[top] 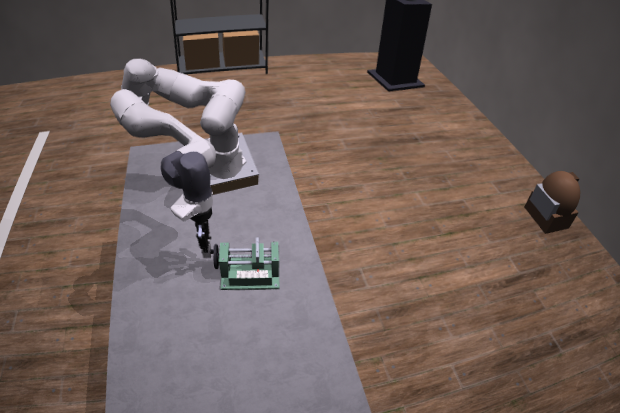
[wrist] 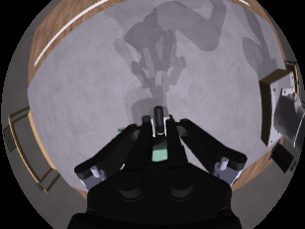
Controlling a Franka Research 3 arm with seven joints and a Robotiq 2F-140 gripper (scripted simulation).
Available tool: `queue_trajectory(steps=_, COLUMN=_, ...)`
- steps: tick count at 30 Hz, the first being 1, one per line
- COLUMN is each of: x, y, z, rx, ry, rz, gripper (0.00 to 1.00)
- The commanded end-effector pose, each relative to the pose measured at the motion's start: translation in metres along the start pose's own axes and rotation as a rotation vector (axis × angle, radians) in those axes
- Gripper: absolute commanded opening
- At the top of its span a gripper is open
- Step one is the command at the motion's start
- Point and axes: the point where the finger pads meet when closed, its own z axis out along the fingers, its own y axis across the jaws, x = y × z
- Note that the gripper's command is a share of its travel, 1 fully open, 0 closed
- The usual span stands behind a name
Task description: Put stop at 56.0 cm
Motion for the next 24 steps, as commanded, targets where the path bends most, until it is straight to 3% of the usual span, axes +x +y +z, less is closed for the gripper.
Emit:
queue_trajectory(steps=1, x=-0.0007, y=0.0008, z=-0.0037, rx=-0.001, ry=-0.003, rz=-0.002, gripper=0.04)
queue_trajectory(steps=24, x=-0.0006, y=0.0007, z=-0.0114, rx=-0.001, ry=-0.003, rz=-0.002, gripper=0.04)
